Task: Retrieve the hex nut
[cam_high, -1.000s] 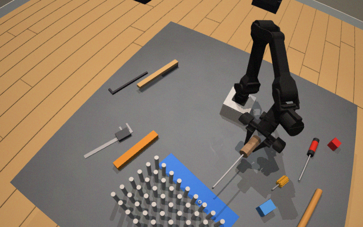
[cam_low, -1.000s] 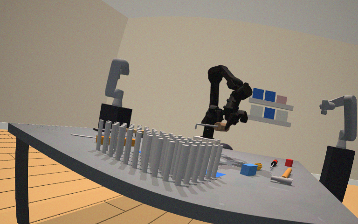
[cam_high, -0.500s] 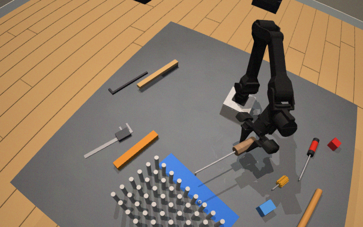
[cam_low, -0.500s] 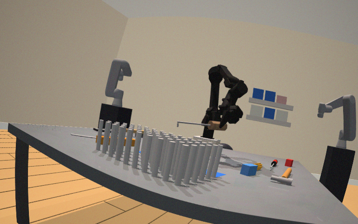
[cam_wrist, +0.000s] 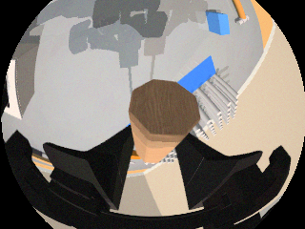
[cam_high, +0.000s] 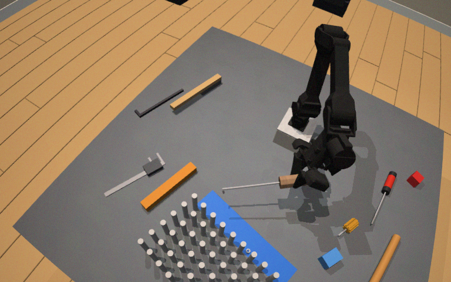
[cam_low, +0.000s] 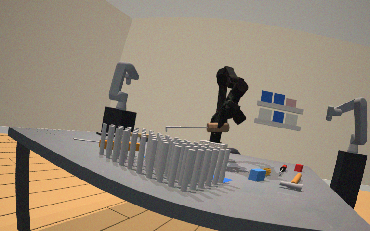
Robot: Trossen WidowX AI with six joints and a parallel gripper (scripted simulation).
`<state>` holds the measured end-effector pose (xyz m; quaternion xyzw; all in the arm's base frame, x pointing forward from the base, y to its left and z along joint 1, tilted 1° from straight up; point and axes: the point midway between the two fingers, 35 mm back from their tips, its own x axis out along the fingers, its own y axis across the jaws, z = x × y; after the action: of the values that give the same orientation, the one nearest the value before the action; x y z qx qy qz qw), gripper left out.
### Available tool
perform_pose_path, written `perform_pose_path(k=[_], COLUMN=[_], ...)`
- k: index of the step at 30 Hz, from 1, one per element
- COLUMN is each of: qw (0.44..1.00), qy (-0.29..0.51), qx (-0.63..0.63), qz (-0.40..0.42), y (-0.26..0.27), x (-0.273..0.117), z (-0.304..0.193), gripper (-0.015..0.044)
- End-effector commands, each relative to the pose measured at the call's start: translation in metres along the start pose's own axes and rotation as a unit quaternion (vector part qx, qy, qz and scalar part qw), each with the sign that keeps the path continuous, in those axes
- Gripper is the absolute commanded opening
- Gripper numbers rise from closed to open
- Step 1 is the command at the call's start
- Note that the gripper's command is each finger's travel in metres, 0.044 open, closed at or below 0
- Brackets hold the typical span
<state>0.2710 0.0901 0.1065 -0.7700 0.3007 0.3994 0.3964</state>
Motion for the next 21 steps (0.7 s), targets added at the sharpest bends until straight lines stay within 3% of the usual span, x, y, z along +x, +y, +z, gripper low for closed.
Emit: perform_pose_path(k=[1,21], qw=[0.998,0.923], qy=[0.001,0.006], qx=[0.064,0.385], qz=[-0.007,-0.004], y=[-0.004,-0.002], x=[-0.001,0.007], z=[-0.009,-0.055], gripper=[0.0000,0.0000])
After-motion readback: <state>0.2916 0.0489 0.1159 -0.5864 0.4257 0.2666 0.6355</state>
